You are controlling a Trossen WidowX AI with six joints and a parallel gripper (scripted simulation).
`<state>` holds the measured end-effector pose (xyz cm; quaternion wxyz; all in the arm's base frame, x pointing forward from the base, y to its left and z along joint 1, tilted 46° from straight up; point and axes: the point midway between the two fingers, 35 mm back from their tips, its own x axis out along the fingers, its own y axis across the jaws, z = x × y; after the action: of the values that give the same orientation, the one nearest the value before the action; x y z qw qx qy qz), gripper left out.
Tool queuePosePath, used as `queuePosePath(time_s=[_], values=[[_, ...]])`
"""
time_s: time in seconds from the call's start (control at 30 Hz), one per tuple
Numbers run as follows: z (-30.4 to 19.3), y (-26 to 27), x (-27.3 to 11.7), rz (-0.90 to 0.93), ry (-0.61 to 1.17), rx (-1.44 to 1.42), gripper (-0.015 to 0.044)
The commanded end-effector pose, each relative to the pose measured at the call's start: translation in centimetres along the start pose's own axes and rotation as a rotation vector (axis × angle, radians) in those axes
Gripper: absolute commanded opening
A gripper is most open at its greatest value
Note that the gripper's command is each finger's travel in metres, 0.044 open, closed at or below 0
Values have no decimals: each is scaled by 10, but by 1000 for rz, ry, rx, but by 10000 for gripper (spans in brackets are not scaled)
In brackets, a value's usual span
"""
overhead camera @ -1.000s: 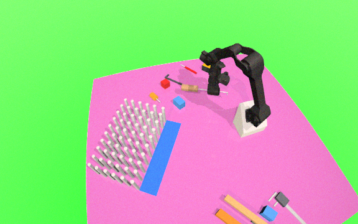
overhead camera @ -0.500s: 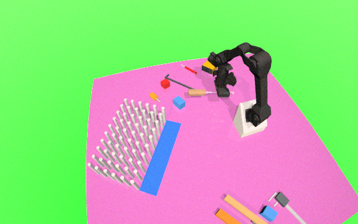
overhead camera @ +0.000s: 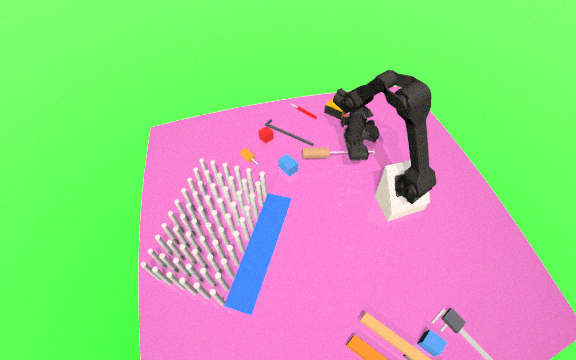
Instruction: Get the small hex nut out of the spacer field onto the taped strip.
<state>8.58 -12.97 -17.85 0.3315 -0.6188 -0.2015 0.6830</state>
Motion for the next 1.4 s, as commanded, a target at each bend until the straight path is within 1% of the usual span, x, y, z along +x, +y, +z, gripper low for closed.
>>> queuePosePath(time_s=[0.0,0.63,0.9,1.37], values=[[0,-2,9,-5,3,6,0],[0,-3,39,4,-1,-5,0],[0,-3,40,9,-1,-11,0],[-1,-1,36,12,-1,-12,368]])
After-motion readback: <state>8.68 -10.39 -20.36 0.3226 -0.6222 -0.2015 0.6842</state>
